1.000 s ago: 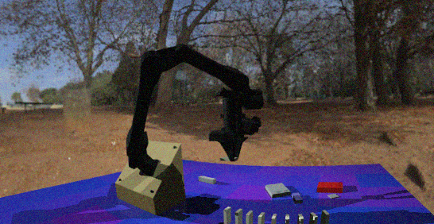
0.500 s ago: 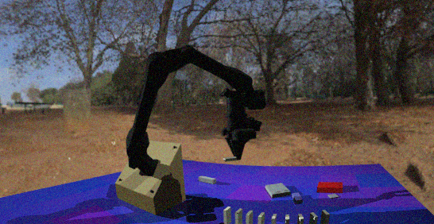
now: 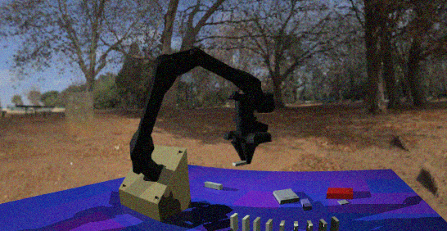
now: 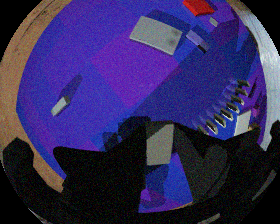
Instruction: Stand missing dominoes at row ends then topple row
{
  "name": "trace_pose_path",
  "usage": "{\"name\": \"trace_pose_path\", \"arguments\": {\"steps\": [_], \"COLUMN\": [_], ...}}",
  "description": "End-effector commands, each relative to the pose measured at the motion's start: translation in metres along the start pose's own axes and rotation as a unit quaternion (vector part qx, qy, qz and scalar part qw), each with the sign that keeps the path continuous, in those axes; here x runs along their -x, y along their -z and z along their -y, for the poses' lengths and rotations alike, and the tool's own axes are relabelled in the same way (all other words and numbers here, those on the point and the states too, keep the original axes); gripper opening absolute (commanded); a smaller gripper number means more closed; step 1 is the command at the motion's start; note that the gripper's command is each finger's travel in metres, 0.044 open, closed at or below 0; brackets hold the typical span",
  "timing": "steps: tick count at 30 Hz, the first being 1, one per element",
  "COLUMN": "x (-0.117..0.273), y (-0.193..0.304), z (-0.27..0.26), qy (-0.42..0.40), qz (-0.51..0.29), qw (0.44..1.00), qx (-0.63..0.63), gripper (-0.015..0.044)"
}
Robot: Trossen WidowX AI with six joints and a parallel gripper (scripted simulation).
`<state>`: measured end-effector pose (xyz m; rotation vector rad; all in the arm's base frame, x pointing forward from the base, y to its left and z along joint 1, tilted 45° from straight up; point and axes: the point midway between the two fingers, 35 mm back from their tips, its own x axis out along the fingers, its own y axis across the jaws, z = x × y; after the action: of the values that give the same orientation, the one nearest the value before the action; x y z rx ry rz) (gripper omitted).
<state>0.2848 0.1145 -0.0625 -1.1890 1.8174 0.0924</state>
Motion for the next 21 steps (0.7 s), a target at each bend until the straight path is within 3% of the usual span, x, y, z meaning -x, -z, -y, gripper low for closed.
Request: {"name": "trace_pose_path", "arguments": {"steps": [1, 21], "x": [-0.010, -0.059], "y": [-0.004, -0.027], "z": [-0.004, -0.022], "qy": [-0.022, -0.128], "qz": [0.016, 0.157], "qw": [1.000, 0.979], "qx": [0.002, -0.015], "gripper": [0.0107, 0.0107]}}
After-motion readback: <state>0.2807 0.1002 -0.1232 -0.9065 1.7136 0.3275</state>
